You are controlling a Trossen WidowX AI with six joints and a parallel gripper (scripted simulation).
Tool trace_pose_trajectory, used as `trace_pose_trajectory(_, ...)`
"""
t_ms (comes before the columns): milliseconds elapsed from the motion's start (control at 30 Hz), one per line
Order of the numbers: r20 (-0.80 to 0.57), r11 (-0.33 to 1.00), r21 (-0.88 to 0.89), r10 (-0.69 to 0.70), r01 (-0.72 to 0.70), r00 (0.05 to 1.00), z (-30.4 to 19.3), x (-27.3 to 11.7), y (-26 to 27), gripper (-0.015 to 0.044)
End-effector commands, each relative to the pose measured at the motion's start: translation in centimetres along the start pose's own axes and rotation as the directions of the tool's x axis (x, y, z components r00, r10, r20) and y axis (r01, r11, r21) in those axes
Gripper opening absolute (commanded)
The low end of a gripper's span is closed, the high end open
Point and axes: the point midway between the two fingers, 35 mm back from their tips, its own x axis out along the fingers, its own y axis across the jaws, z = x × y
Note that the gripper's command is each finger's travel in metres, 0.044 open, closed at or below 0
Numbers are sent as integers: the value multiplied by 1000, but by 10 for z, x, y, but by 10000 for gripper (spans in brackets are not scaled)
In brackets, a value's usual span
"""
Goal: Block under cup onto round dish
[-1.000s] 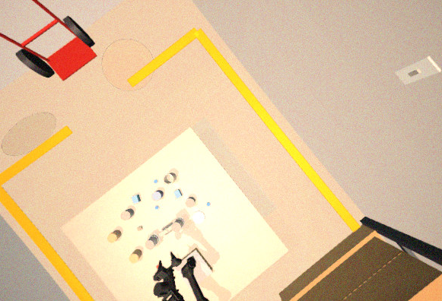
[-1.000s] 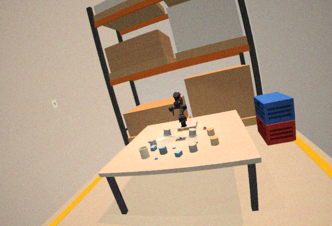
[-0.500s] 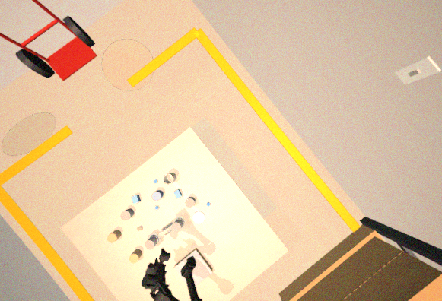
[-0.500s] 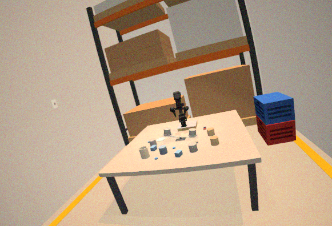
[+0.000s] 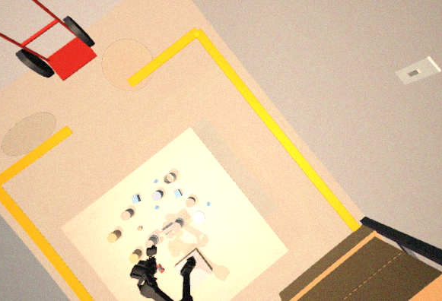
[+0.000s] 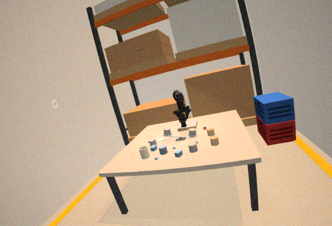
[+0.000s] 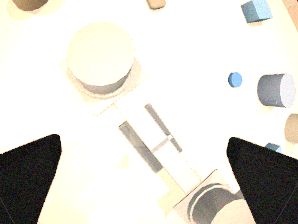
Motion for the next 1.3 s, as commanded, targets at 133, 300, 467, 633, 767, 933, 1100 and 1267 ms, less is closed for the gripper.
trace_pose_trajectory(133, -83, 961, -250, 99, -117, 992, 25, 29, 8, 440)
trace_pose_trajectory(300, -142, 903, -384, 150, -194, 978, 38, 49, 13, 440)
trace_pose_trajectory(467, -203, 819, -504, 197, -275, 959, 48, 70, 20, 440)
trace_pose_trajectory(633, -234, 769, -557, 219, -315, 947, 53, 81, 24, 440)
trace_pose_trajectory(767, -234, 769, -557, 219, -315, 947, 53, 81, 24, 440)
trace_pose_trajectory(933, -234, 769, -557, 219, -315, 947, 50, 94, 27, 440)
trace_pose_trajectory(1100, -234, 769, -557, 219, -315, 947, 49, 96, 27, 440)
trace_pose_trajectory(1267, -234, 769, -557, 219, -315, 947, 48, 104, 29, 440)
